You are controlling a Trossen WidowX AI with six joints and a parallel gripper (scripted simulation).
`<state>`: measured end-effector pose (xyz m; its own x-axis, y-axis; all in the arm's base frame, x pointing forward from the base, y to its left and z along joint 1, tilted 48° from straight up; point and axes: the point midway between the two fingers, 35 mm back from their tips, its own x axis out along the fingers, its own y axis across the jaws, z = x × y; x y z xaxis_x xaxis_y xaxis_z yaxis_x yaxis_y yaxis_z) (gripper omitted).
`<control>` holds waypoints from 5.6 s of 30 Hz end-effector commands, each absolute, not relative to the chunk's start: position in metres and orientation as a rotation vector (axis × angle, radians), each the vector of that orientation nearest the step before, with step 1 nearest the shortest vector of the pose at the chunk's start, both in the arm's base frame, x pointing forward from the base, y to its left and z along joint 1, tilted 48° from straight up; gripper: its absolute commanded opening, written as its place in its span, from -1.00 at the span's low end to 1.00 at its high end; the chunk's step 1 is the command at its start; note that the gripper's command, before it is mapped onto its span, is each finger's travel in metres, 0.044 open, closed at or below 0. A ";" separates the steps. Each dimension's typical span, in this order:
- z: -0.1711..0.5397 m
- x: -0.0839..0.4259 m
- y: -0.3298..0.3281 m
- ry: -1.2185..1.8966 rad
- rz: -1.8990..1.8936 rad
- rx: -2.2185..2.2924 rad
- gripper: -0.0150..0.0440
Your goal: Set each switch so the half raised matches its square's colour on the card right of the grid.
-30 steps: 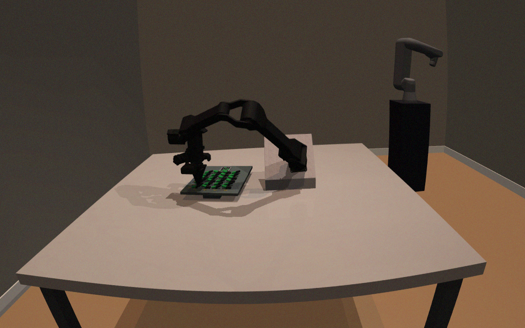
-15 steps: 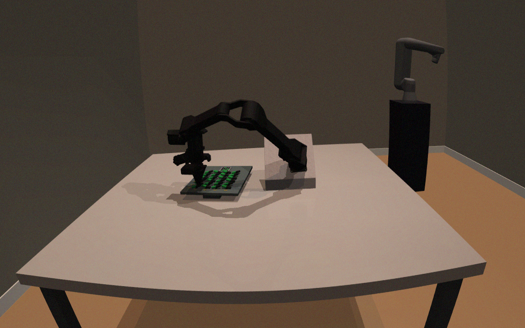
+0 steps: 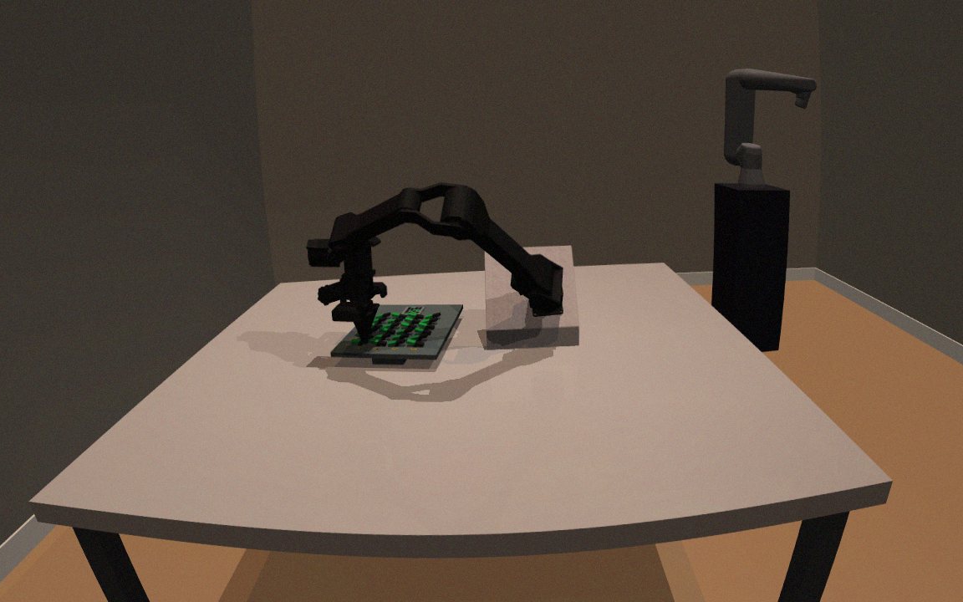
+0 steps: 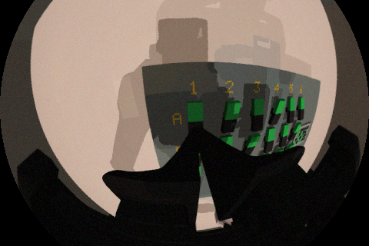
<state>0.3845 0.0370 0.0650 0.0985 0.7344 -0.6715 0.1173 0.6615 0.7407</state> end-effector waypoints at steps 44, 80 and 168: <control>0.051 0.399 -0.001 1.471 0.553 0.760 -0.49; 0.042 0.401 0.009 1.471 0.553 0.761 -0.49; 0.000 0.391 -0.047 1.471 0.551 0.758 -0.49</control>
